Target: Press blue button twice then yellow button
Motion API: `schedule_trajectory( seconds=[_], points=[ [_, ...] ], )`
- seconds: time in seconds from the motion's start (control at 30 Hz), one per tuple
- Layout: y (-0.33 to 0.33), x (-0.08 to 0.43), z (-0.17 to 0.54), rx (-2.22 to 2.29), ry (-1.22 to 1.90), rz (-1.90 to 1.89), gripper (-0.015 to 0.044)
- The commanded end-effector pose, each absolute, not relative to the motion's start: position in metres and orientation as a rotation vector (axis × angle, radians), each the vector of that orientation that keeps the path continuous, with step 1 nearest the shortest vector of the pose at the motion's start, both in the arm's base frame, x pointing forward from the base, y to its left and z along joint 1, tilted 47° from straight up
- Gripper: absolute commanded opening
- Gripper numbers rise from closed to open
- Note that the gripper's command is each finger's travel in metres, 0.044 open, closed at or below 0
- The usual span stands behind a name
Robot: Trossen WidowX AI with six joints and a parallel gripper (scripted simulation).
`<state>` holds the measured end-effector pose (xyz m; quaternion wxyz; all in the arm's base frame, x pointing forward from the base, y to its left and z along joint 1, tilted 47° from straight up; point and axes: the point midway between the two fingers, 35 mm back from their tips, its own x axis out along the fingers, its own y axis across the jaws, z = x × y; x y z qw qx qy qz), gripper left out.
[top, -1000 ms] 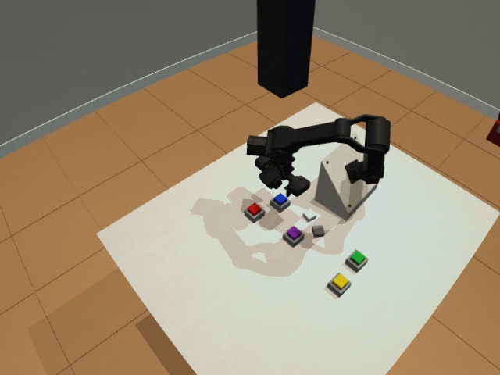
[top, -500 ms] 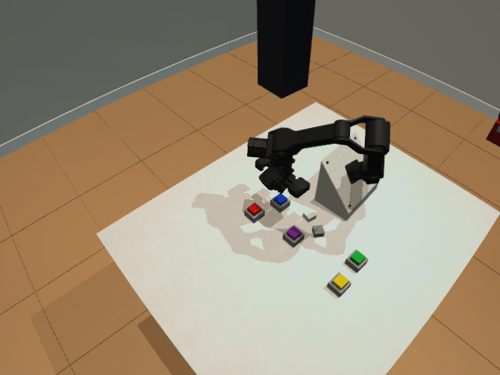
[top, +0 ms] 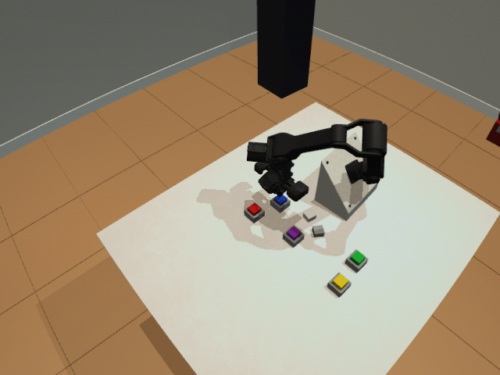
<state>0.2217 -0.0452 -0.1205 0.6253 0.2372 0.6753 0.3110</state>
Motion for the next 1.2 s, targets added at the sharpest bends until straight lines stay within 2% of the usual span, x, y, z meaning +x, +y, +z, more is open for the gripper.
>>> schedule_trajectory(
  seconds=[0.0,0.93,1.17],
  points=[
    [-0.036,0.218,-0.125,0.558,1.556,0.718,0.002],
    [-0.029,0.216,-0.132,0.559,1.556,0.719,0.002],
    [-0.054,0.22,-0.109,0.558,1.557,0.718,0.002]
  ],
)
